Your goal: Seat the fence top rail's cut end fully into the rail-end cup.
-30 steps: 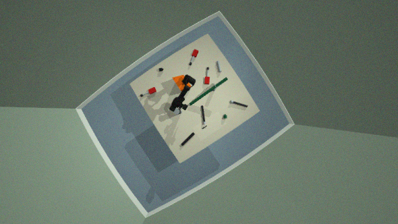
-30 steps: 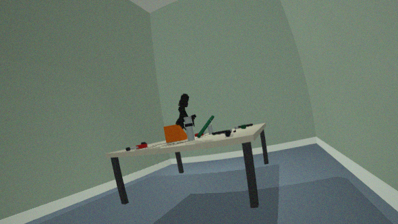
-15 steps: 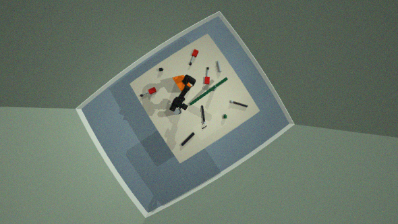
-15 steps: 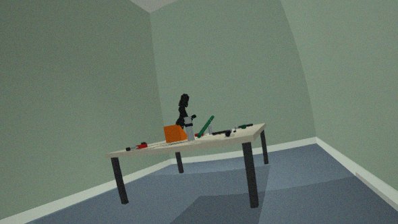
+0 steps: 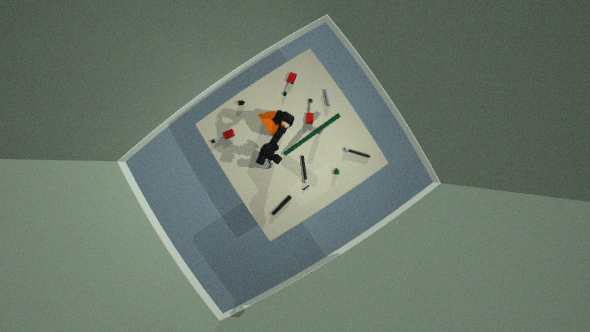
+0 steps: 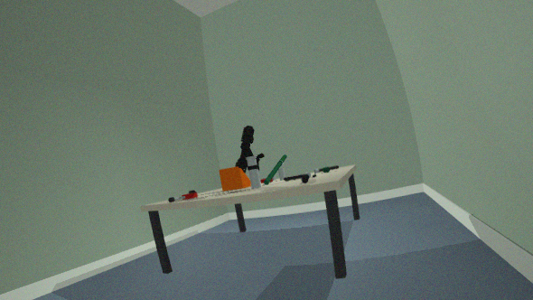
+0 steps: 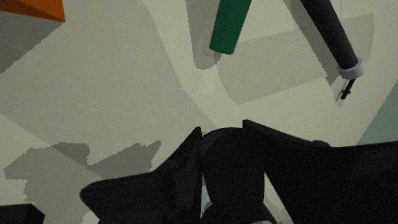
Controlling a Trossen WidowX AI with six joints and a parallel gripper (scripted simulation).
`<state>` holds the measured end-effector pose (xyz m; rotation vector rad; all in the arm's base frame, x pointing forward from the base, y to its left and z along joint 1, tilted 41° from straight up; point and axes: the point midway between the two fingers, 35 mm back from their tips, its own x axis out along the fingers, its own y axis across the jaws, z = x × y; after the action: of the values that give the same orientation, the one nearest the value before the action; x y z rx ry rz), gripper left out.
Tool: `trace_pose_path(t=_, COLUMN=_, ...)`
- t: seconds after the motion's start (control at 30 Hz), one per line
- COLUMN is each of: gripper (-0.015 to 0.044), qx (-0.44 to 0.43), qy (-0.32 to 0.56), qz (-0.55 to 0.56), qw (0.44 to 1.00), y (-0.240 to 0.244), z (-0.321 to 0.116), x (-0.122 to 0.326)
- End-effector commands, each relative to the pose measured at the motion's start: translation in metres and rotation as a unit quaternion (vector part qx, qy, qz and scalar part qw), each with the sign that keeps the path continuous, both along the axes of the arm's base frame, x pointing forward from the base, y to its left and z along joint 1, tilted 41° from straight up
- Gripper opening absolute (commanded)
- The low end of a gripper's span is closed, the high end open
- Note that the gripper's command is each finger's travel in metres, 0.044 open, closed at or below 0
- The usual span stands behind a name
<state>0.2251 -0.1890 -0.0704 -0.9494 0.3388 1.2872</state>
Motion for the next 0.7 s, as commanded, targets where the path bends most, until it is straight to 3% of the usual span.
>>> trace_pose_path(t=0.0, gripper=0.0, qx=0.002, qy=0.006, qz=-0.013, qw=1.0, y=0.0, z=0.001, x=0.003)
trace_pose_path(t=0.67, gripper=0.0, qx=0.006, qy=0.052, qz=-0.07, qw=0.996, y=0.002, z=0.003, x=0.017)
